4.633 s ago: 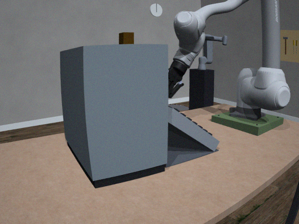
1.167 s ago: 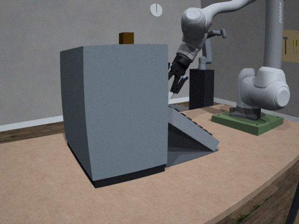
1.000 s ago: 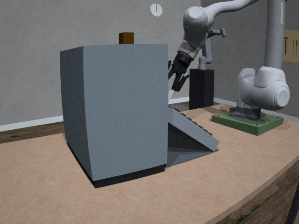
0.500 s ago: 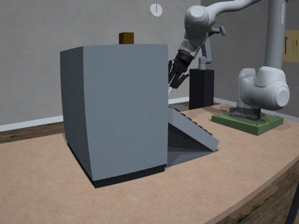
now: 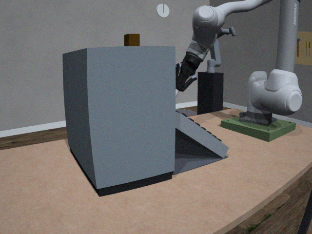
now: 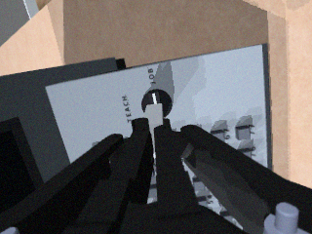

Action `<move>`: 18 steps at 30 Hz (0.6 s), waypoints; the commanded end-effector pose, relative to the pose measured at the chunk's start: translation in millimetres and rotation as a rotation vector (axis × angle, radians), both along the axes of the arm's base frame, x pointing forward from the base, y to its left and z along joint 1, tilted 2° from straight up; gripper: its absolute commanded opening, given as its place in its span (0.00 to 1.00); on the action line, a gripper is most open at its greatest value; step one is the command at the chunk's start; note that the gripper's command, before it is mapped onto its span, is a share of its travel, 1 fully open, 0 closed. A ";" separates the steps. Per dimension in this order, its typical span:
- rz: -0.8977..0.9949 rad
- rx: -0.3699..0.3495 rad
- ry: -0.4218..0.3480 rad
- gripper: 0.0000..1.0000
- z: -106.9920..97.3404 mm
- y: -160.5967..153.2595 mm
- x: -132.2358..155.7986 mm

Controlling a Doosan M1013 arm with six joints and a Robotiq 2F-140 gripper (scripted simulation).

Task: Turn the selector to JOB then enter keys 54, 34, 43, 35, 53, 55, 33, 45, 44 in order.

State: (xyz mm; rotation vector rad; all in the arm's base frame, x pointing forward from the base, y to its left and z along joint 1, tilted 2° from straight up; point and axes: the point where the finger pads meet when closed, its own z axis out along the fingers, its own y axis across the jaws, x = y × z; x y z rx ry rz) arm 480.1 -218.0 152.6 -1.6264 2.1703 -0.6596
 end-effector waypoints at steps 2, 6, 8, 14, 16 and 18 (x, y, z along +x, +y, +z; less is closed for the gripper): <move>0.000 0.000 0.000 0.00 0.0 0.0 0.0; 0.000 0.000 0.000 0.00 0.0 0.0 0.0; 0.000 0.000 0.000 0.00 0.0 0.0 0.0; 0.000 0.000 0.000 0.00 0.0 0.0 0.0; 0.000 0.000 0.000 0.00 -0.1 0.5 0.0; 0.004 -0.003 0.001 0.00 -3.4 10.4 0.7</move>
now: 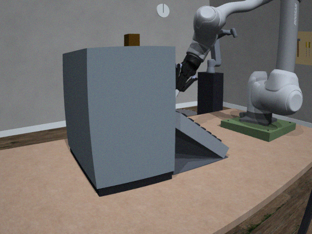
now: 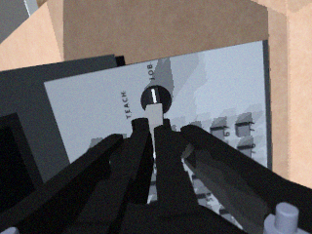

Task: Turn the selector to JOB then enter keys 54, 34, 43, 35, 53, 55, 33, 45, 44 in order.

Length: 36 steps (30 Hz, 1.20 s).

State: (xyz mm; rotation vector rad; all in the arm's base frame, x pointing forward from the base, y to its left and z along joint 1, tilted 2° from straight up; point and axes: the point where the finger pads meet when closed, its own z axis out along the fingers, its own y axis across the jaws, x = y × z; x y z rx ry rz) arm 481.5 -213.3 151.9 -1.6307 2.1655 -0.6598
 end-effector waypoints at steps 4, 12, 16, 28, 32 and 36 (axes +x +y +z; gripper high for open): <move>0.023 -0.017 0.006 0.00 -22.2 65.7 3.4; 0.045 -0.031 0.010 0.00 -39.9 119.9 7.0; 0.045 -0.031 0.010 0.00 -40.5 121.4 7.2; 0.045 -0.031 0.010 0.00 -49.5 119.7 13.0; 0.045 -0.031 0.010 0.00 -54.8 118.7 16.4; 0.045 -0.031 0.010 0.00 -58.0 118.1 18.5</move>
